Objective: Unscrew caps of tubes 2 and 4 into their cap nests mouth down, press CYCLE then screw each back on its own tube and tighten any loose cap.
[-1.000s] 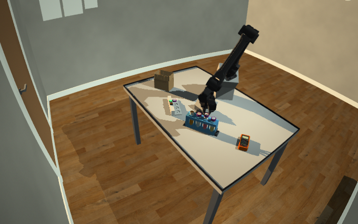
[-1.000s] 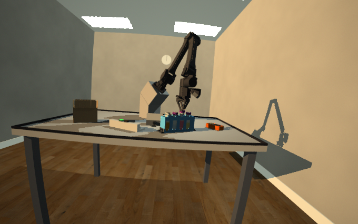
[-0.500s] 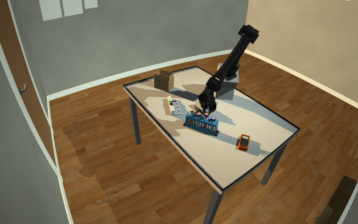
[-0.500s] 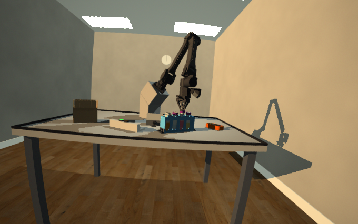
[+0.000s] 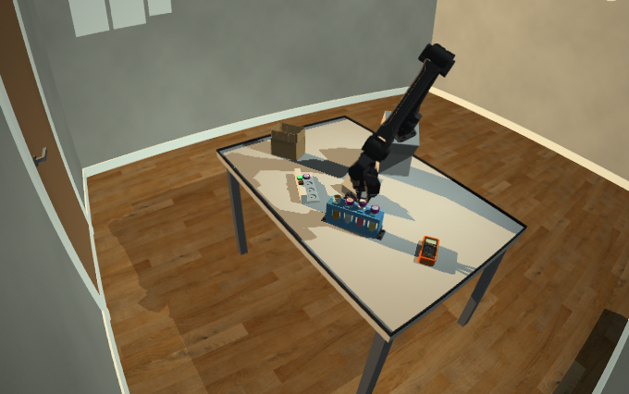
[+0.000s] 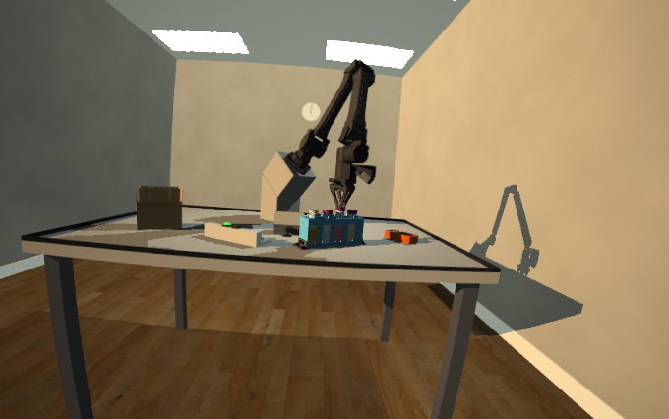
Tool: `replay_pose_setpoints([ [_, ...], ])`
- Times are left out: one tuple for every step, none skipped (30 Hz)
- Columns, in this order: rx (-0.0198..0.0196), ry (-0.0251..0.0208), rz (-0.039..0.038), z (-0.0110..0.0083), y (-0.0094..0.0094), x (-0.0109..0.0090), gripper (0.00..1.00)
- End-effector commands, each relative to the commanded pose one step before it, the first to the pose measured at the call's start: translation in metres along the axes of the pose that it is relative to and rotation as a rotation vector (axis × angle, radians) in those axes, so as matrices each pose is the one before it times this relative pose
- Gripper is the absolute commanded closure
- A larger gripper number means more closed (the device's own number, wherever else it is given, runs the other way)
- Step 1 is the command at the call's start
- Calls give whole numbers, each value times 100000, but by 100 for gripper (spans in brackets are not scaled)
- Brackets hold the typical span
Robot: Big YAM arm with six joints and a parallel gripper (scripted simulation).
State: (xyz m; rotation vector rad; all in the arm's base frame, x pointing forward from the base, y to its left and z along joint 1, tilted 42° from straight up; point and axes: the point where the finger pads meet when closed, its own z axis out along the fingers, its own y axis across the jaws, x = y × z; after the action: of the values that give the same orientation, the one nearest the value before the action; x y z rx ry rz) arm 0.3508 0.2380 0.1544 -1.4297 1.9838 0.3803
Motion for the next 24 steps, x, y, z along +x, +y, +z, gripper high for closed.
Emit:
replay_pose_setpoints([
  [1920,-3041,-1341,-600,-59,-1255,100],
  [-2,29,27,-5,18,36,100],
  [-4,28,26,-4,18,35,100],
  [-18,23,14,-2,24,30,100],
  [-26,21,7,-1,29,29,100],
  [-24,24,8,-1,28,29,100],
  [-27,28,11,1,28,30,100],
  [-50,56,25,13,30,40,100],
  [0,0,0,0,0,0,100],
  [0,0,0,0,0,0,100],
  [-52,59,19,14,31,43,100],
  [-51,62,32,14,31,45,100],
  [-575,559,302,296,145,189,100],
  [-406,549,297,281,41,195,100],
  [-442,515,273,272,40,188,100],
  [-430,537,276,278,31,191,100],
  [54,119,195,133,-184,-28,100],
  [299,-196,14,-20,-156,-114,100],
  [107,-9,65,27,-68,21,100],
  [-113,58,-84,76,55,37,100],
  [-109,55,-90,53,52,43,100],
  [1,62,-78,2,-6,64,100],
  [0,63,9,2,-6,64,100],
  [-7,66,35,3,-2,67,100],
])
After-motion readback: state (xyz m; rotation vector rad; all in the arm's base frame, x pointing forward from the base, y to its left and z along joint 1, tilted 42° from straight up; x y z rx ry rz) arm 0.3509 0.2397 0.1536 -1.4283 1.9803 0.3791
